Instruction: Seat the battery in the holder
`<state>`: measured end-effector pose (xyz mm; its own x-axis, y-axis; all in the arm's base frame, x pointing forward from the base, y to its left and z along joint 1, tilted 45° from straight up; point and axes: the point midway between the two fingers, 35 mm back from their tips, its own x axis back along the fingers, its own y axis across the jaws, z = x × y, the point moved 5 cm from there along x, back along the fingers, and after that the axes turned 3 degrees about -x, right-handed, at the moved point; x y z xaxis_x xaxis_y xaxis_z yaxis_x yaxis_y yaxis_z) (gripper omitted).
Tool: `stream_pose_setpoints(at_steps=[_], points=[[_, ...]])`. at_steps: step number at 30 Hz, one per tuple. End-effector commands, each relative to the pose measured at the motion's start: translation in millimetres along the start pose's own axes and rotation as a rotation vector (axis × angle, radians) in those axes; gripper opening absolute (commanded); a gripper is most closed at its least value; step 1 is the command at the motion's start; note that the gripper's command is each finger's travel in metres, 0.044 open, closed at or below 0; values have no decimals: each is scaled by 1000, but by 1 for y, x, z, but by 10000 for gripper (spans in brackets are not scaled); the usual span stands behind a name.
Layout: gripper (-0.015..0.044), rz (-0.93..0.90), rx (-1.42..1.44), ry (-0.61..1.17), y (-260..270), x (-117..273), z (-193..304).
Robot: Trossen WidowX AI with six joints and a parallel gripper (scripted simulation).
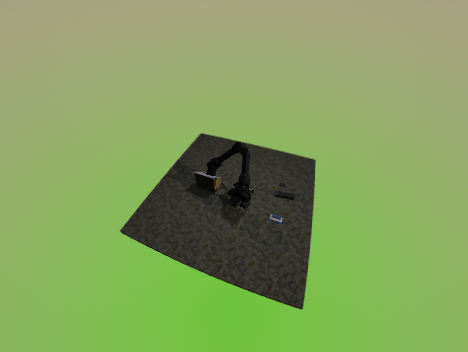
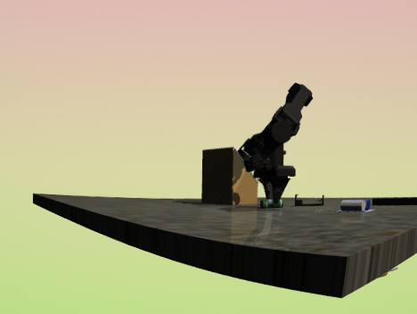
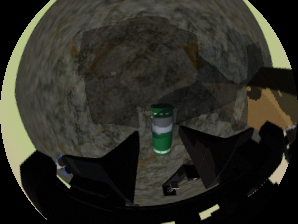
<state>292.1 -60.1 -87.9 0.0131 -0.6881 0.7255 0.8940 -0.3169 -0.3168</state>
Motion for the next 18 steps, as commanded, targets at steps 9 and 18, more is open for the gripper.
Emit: stream_pose_setpoints(at_steps=[9, 18], points=[[100, 11, -11, 5, -3, -10, -1], [83, 11, -11, 5, -2, -3, -1]])
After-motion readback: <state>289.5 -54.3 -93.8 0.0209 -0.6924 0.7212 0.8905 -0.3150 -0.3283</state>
